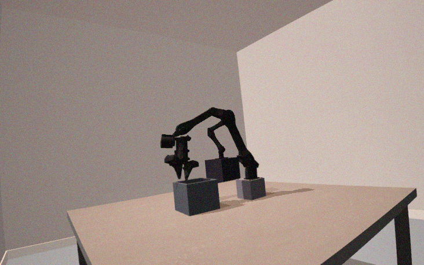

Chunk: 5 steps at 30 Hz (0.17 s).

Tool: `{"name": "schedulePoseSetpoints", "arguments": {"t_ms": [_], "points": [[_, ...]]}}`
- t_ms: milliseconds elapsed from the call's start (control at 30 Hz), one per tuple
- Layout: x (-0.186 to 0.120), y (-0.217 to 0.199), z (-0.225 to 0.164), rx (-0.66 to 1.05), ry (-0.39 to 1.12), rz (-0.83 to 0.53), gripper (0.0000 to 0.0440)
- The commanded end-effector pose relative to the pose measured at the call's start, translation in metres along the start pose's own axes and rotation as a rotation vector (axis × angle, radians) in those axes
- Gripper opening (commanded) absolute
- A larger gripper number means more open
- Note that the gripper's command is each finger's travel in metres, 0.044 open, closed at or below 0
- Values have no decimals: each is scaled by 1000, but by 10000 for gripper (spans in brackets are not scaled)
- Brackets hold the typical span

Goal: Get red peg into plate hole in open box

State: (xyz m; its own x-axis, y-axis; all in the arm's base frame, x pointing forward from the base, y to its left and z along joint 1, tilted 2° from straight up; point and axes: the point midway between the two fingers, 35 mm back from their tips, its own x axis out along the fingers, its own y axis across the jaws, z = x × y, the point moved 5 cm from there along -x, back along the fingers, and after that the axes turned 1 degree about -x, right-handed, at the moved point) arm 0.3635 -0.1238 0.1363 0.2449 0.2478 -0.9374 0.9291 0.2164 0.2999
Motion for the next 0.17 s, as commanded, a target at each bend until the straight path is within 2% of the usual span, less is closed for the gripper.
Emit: {"name": "schedulePoseSetpoints", "arguments": {"t_ms": [0, 133], "points": [[-12, 7, 5, -12, -8, 42, 217], [-27, 16, 12, -29, -17, 96, 221]]}}
